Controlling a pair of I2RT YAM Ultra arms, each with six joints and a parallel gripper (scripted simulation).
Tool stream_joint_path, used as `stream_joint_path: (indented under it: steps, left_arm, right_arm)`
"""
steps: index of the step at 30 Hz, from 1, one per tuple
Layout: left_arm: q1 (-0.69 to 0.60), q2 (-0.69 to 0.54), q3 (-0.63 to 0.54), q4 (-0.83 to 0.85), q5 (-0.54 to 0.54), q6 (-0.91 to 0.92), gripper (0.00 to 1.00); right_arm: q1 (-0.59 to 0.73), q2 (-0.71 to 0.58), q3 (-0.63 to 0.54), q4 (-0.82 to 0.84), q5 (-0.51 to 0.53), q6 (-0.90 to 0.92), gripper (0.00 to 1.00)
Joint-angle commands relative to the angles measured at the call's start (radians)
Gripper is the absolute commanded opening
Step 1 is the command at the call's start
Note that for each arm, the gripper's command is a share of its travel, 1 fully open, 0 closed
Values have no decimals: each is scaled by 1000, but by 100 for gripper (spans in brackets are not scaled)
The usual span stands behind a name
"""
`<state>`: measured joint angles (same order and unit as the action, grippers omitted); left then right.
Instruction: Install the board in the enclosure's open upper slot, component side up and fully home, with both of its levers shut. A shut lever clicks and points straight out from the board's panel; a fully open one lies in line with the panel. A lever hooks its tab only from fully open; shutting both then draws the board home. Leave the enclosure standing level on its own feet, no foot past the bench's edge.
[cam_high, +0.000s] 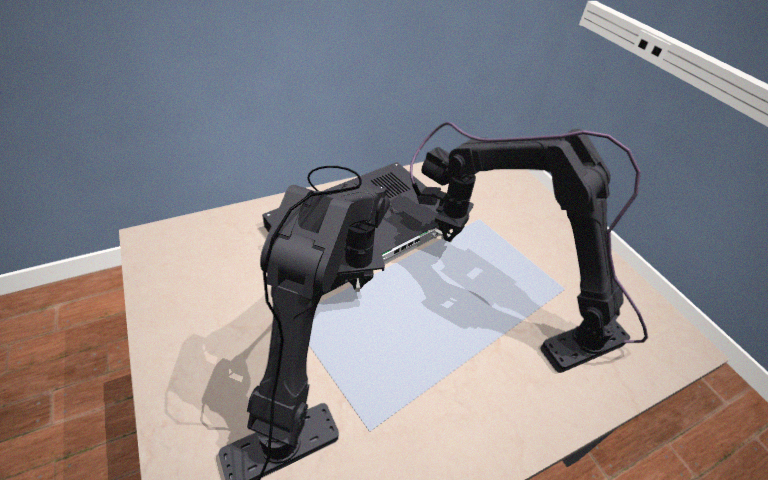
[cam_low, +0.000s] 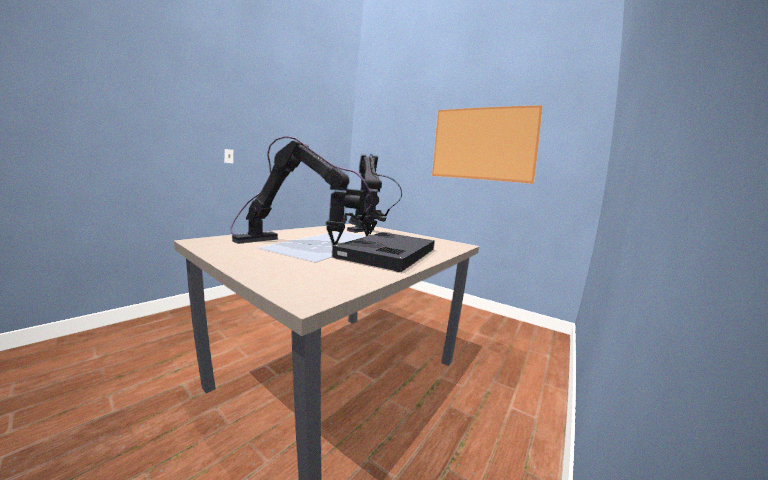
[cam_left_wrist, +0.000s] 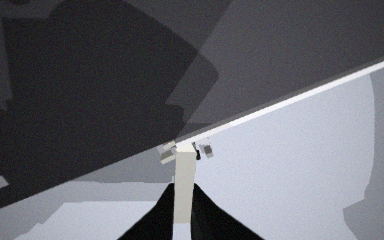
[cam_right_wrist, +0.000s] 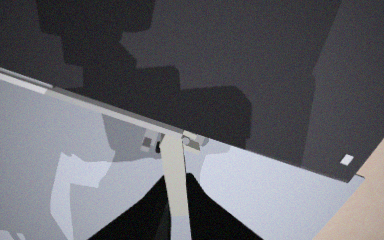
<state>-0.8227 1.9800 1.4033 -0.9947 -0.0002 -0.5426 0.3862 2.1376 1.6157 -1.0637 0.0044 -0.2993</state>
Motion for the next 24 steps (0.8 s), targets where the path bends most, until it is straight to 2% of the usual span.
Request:
stream_joint_path:
  steps: [1, 9, 14, 24]
  left_arm:
    - [-2, 4, 35, -16, -29, -26, 3]
    - [-2, 4, 35, -17, -29, -37, 3]
    - [-8, 5, 37, -20, -25, -183, 3]
    - [-15, 24, 66, -27, -18, -285, 3]
  right_arm:
    - [6, -30, -10, 34, 7, 26, 4]
    - [6, -31, -10, 35, 8, 27, 4]
    - [10, -30, -9, 17, 12, 182, 4]
    - [24, -19, 8, 17, 2, 286, 4]
